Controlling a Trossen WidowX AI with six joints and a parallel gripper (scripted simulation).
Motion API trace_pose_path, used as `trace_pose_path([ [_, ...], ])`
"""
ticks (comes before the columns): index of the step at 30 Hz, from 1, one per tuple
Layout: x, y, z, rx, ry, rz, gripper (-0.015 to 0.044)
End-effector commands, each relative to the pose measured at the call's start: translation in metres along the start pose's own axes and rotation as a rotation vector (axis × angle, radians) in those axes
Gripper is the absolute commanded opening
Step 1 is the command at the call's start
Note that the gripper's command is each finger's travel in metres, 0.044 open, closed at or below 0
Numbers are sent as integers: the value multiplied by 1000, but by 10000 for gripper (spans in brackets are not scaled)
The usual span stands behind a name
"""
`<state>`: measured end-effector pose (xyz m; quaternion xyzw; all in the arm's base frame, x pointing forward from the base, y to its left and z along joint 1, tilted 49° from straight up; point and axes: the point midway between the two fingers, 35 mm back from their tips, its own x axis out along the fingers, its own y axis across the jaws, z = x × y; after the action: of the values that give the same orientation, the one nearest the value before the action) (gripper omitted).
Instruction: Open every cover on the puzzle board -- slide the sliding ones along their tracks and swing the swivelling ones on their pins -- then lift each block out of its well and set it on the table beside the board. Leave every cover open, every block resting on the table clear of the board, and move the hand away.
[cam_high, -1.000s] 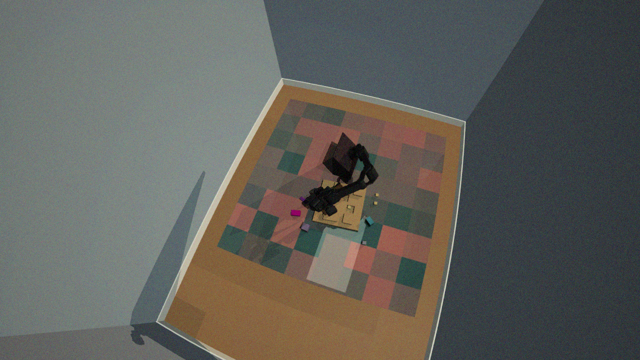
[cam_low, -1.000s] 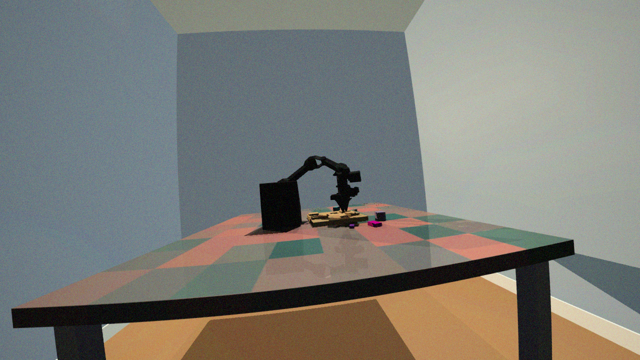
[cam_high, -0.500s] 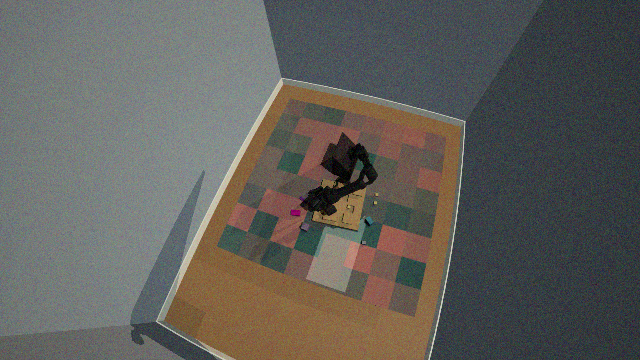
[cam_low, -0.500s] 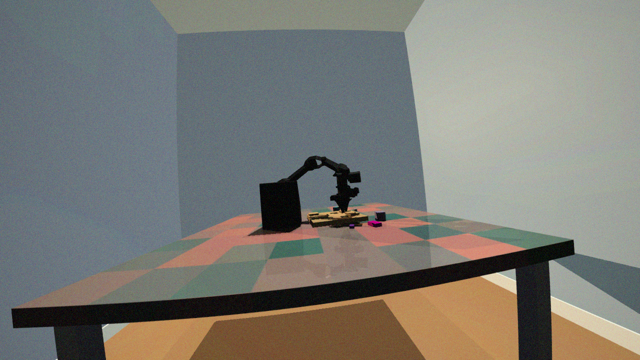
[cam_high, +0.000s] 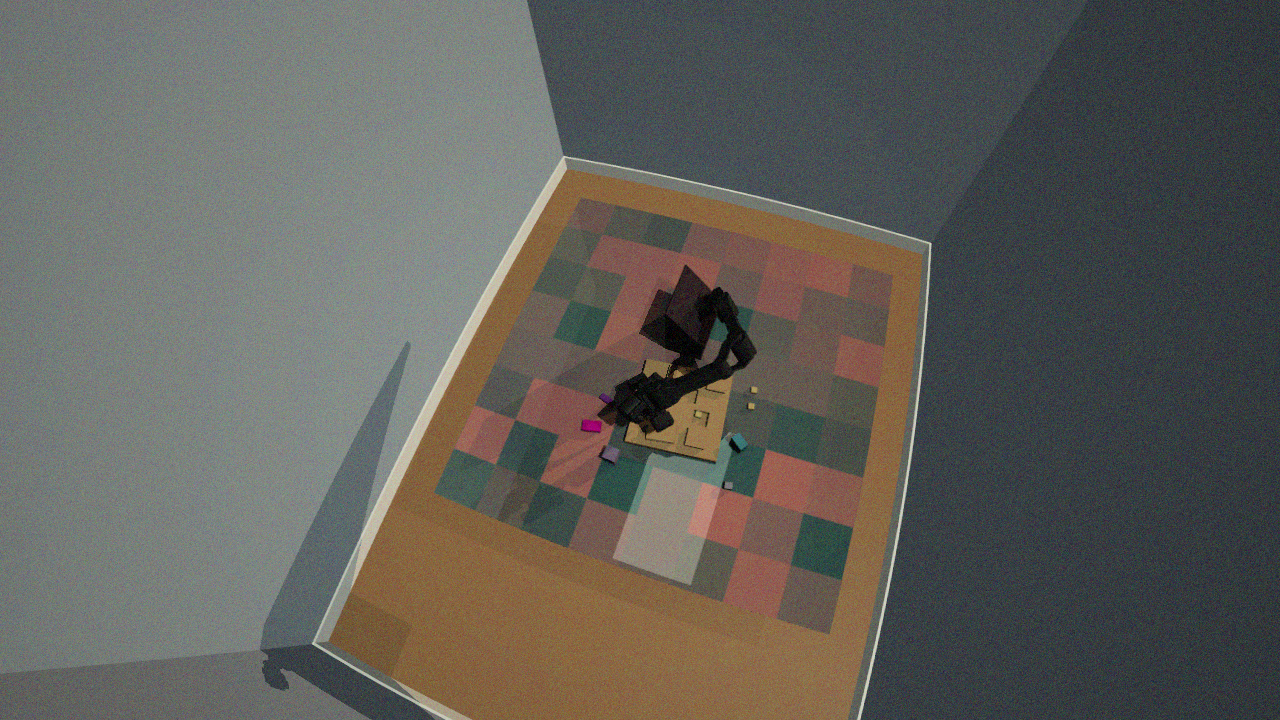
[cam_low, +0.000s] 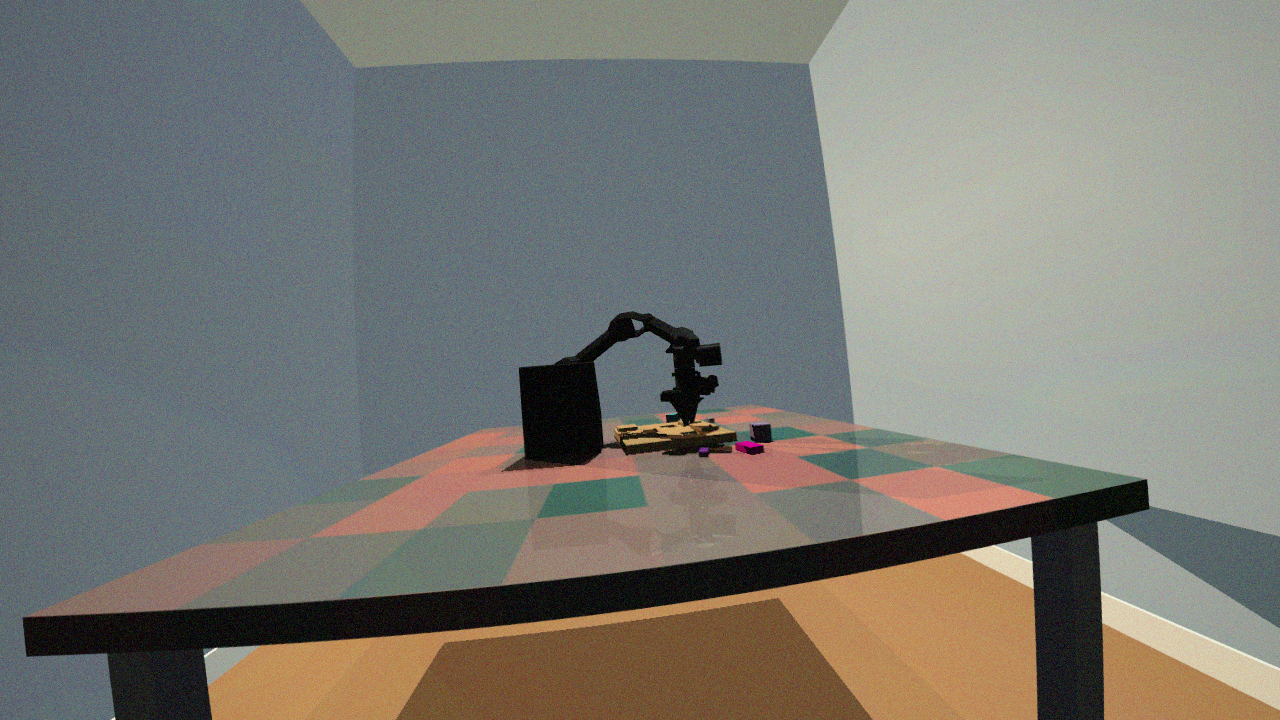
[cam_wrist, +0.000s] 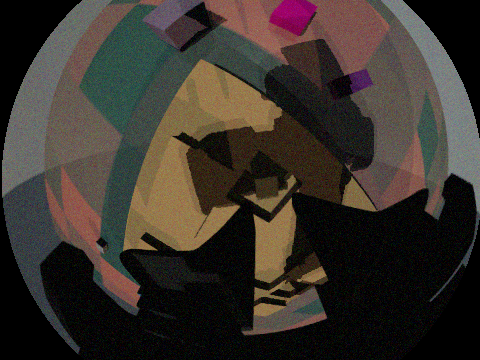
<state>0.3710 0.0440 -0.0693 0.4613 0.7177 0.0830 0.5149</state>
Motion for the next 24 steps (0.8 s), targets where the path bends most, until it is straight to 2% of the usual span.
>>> trace_pose_path([
  [1,3,0,0,5,2,4,144],
  [24,22,0,0,5,3,4,144],
])
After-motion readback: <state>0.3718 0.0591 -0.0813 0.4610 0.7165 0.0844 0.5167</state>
